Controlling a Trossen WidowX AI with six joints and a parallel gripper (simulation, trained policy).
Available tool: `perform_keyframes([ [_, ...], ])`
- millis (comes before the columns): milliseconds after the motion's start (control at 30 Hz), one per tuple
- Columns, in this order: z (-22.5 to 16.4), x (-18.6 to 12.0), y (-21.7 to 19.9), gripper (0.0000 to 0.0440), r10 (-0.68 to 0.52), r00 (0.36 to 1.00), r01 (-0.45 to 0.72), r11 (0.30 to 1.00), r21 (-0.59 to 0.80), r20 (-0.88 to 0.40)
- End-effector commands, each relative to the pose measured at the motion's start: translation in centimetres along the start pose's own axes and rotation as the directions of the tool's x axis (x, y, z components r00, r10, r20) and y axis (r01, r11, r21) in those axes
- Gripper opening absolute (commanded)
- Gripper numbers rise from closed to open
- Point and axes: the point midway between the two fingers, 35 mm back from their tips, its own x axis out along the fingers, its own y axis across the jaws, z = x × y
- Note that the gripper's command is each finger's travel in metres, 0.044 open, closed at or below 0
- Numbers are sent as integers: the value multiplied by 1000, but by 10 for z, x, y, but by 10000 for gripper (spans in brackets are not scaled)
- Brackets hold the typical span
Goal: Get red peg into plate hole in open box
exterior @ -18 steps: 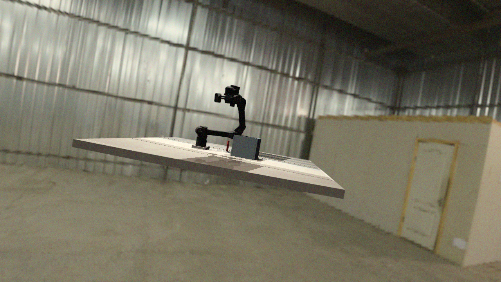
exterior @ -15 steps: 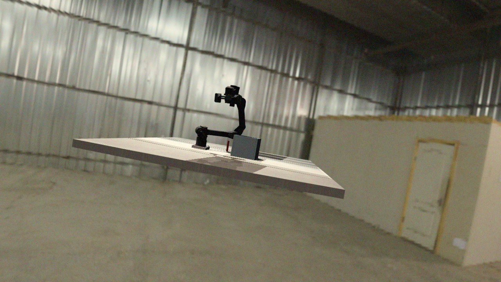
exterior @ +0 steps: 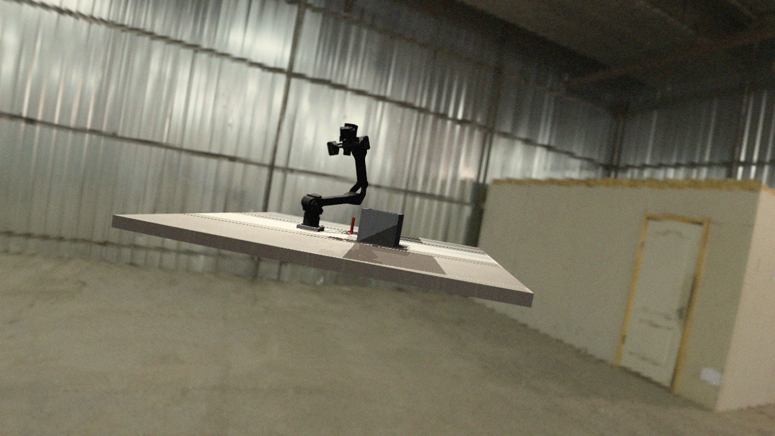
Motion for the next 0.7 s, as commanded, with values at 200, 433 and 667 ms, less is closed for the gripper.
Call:
perform_keyframes([
  [200,18,-2,-11,440,163,979,-127,959,252,-126],
  [433,23,4,-16,440,280,932,-161,889,429,-231],
  [667,23,14,-17,440,387,856,-133,805,578,-342],
])
